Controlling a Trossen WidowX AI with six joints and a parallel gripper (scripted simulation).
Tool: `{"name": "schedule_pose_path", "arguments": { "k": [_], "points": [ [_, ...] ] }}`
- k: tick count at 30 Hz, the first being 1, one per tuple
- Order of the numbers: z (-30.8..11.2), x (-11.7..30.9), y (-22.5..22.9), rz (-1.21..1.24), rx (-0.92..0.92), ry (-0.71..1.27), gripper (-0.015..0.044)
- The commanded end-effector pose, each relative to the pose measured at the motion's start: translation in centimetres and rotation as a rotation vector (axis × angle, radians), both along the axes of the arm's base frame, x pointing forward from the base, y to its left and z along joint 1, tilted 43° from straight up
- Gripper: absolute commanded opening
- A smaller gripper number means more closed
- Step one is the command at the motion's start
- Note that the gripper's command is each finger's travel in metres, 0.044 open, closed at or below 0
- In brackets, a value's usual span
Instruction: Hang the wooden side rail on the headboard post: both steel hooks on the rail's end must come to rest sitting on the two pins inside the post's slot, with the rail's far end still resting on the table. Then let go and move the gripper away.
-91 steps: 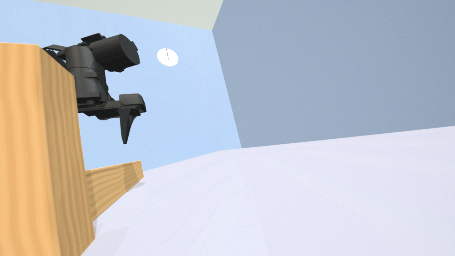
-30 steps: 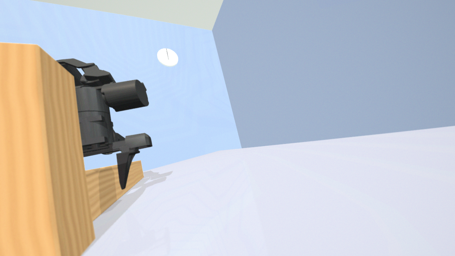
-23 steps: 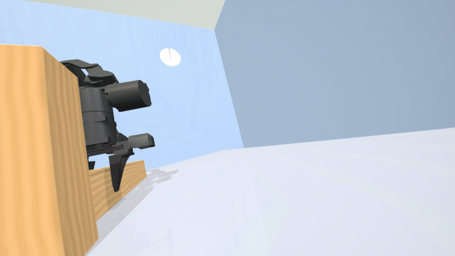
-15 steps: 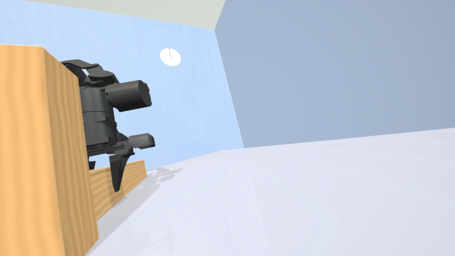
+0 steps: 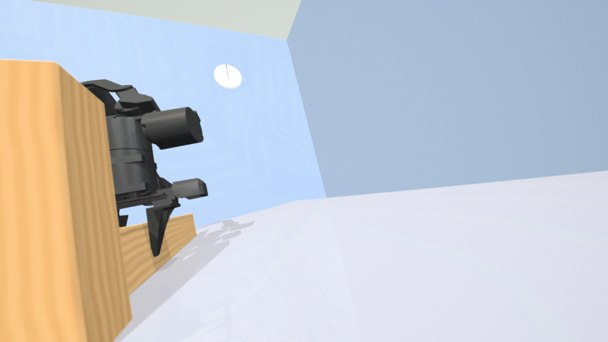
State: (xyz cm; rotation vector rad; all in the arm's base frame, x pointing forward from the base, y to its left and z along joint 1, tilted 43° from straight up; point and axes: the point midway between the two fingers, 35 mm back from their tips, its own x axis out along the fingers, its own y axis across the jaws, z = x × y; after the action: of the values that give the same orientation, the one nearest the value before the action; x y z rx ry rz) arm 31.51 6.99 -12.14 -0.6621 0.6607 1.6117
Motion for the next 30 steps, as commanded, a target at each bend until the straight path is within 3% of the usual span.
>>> {"name": "schedule_pose_path", "arguments": {
  "k": [1, 30],
  "points": [
    [0.0, 0.4, 0.1, -0.005, 0.004, -0.004, 0.0],
    [0.0, 1.7, 0.3, -0.005, 0.004, -0.005, 0.0]
  ]
}}
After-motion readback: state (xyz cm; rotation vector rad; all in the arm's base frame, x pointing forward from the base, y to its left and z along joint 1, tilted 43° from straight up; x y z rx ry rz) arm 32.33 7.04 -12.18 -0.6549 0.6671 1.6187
